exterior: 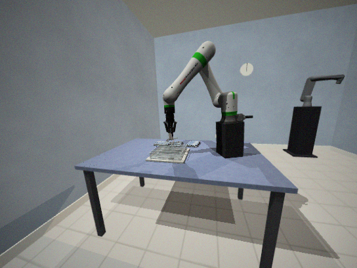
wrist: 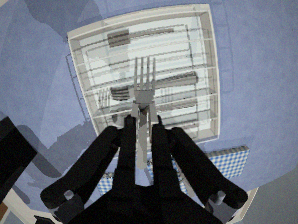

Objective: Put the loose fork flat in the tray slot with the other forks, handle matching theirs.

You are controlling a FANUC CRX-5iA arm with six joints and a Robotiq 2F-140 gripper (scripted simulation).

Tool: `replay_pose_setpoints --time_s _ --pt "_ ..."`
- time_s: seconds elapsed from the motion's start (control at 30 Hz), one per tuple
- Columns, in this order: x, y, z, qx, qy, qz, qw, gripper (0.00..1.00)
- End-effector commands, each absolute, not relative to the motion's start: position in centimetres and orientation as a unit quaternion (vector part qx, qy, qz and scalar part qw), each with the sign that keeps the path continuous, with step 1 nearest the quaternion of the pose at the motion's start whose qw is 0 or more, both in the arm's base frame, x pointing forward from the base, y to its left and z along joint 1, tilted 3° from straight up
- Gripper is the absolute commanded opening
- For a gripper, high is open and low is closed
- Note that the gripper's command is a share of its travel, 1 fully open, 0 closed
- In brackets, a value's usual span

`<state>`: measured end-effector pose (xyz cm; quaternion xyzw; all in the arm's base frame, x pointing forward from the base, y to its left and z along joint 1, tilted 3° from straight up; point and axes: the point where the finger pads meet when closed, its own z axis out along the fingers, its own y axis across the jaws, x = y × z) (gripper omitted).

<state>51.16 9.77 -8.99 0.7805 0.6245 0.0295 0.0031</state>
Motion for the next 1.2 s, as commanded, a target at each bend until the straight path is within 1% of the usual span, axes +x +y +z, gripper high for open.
replay_pose_setpoints --time_s 0.0,0.13,0.2,0.27,0.6,0.7,0.77,0.8,1.17 --pt "51.18 9.77 -8.97 0.846 0.533 0.029 0.005 0.02" --pt "51.18 9.77 -8.97 0.9 0.436 0.03 0.0 0.02" --pt "51.18 9.77 -8.97 0.9 0.436 0.03 0.0 0.02" --pt "51.19 9.77 -8.97 0.935 0.353 0.029 -0.002 0.02" --pt "51.19 9.76 -8.96 0.991 0.126 0.029 -0.026 0.02" --pt "51.2 9.76 -8.96 0.998 0.054 0.028 -0.033 0.02" --pt "51.2 9.76 -8.96 0.998 0.054 0.028 -0.033 0.02" --pt "51.2 9.76 -8.96 0.999 -0.016 0.026 -0.038 0.02" --pt "51.21 9.74 -8.95 0.961 -0.27 0.015 -0.064 0.02"
